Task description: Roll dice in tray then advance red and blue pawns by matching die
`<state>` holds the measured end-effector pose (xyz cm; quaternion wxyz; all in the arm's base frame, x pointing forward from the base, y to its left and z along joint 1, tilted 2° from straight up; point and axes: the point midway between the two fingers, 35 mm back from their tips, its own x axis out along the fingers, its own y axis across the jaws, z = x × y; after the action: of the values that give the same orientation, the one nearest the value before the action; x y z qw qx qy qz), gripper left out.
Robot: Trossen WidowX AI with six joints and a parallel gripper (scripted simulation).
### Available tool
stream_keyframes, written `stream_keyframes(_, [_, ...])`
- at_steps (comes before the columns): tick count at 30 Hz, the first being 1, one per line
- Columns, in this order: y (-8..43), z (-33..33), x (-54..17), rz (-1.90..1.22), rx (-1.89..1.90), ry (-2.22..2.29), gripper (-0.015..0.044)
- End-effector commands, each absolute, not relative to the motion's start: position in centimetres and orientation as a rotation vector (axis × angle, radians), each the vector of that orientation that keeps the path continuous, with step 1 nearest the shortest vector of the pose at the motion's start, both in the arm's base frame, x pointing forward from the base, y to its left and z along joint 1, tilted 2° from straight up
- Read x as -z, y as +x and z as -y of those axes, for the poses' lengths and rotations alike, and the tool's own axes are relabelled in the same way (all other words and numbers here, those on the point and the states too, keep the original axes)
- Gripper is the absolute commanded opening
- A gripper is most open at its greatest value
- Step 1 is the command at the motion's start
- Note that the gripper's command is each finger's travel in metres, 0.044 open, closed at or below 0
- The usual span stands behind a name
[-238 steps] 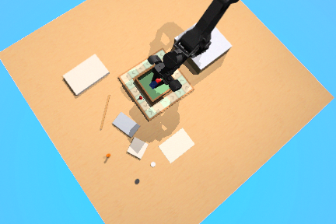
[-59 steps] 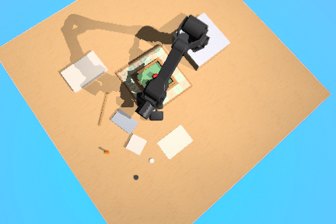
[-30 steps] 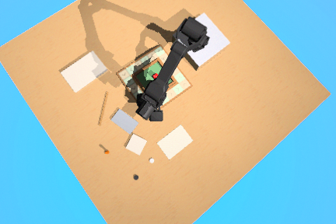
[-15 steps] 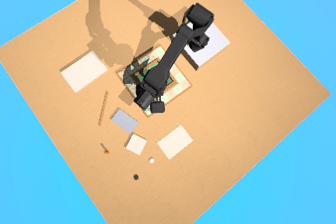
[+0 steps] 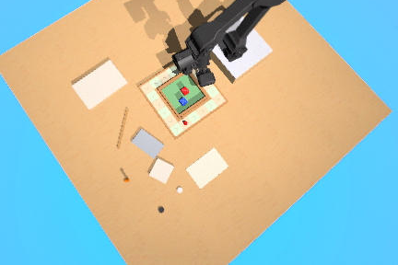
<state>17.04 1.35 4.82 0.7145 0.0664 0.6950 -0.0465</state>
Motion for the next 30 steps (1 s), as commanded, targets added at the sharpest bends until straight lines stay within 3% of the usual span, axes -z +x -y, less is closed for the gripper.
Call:
stream_keyframes(1, [16.0, -0.9, -4.3, -1.533, 0.070, 0.125, 0.0200])
stream_keyframes(30, [16.4, -1.1, 0.4, -1.534, 0.070, 0.125, 0.0200])
